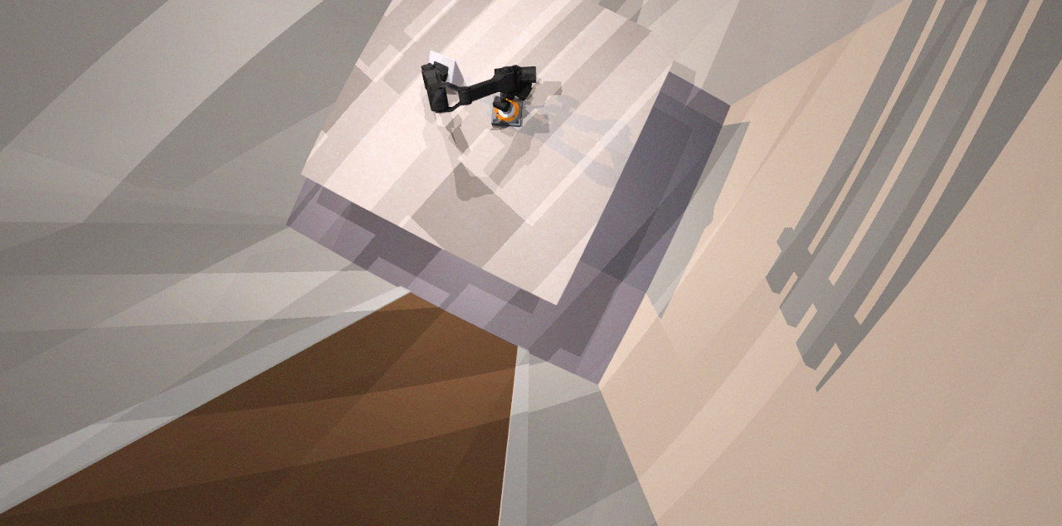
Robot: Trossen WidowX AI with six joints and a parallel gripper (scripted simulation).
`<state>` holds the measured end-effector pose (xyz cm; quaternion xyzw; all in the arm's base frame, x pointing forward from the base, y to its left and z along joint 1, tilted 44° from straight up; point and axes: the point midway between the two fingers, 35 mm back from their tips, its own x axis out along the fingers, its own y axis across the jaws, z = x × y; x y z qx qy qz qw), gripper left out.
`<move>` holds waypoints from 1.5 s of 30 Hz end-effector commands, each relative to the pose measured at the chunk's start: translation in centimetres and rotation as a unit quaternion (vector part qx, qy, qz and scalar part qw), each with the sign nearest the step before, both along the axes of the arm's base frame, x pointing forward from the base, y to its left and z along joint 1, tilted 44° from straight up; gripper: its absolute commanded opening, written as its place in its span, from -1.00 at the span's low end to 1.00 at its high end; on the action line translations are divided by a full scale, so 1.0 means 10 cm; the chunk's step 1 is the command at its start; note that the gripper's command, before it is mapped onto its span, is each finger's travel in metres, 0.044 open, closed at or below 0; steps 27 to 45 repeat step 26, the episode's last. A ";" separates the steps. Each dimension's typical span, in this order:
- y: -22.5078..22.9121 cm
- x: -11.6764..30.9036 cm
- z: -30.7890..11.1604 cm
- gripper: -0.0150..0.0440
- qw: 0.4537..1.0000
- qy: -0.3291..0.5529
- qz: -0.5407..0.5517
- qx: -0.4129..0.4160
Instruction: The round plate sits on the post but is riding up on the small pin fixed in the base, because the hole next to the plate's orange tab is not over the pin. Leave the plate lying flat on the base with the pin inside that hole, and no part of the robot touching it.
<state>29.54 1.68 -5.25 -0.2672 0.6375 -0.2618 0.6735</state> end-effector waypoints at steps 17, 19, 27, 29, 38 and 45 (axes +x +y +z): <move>0.24 -0.11 0.24 -0.49 1.000 0.008 0.002 -0.002; 0.24 -0.11 0.24 -0.49 1.000 0.008 0.002 -0.002; 0.24 -0.11 0.24 -0.49 1.000 0.008 0.002 -0.002; 0.24 -0.11 0.24 -0.49 1.000 0.008 0.002 -0.002; 0.24 -0.11 0.24 -0.49 1.000 0.008 0.002 -0.002; 0.24 -0.11 0.24 -0.49 1.000 0.008 0.002 -0.002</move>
